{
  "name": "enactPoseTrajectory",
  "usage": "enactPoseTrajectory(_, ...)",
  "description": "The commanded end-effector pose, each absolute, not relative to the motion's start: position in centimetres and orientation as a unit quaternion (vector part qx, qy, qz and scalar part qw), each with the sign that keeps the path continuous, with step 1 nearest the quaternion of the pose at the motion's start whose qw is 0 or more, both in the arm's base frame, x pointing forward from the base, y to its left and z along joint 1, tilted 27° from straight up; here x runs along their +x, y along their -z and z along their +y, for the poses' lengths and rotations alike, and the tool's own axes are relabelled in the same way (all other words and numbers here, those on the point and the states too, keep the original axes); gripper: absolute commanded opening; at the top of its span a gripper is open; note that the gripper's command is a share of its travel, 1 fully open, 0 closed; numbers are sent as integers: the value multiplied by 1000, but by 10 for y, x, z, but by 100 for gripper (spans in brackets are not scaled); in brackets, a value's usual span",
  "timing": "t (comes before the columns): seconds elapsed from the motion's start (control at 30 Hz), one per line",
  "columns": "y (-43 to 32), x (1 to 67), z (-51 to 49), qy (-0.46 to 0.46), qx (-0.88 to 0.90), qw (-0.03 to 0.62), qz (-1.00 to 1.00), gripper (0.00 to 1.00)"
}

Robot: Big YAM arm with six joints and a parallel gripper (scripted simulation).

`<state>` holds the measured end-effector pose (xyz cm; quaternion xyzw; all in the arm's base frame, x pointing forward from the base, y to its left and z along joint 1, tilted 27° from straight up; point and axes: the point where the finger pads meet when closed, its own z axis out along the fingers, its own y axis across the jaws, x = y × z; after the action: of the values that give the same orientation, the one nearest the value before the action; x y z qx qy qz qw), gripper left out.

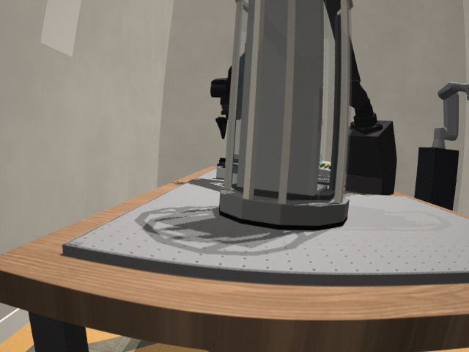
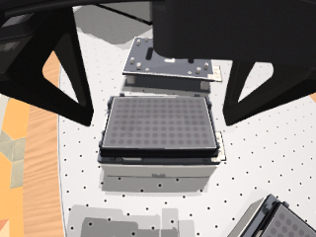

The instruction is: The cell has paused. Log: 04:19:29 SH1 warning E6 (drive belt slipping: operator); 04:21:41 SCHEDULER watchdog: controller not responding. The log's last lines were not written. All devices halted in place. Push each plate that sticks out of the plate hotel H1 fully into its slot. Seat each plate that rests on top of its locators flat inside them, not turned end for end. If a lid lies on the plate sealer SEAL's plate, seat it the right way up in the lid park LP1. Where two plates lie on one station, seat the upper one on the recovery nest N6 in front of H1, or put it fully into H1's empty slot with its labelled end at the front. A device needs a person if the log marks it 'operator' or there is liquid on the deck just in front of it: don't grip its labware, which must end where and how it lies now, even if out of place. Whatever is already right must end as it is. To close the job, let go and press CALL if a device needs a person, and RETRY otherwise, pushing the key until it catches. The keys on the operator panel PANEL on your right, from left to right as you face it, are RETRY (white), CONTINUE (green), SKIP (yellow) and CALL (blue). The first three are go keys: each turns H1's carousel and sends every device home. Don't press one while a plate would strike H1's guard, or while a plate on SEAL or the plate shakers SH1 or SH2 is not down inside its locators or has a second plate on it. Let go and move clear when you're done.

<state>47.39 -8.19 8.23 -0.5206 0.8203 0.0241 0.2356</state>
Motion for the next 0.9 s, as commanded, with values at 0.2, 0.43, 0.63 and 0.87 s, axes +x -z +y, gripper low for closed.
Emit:
enactPoseTrajectory(0.2, -94, 473, -91, -11, -505, 246, 827, 100)
enactPoseTrajectory(0.43, -125, 479, -100, 0, -515, 254, 819, 100)
enactPoseTrajectory(0.63, -138, 473, -103, 0, -515, 254, 819, 100)
enactPoseTrajectory(0.87, -155, 466, -109, 1, -515, 254, 818, 100)
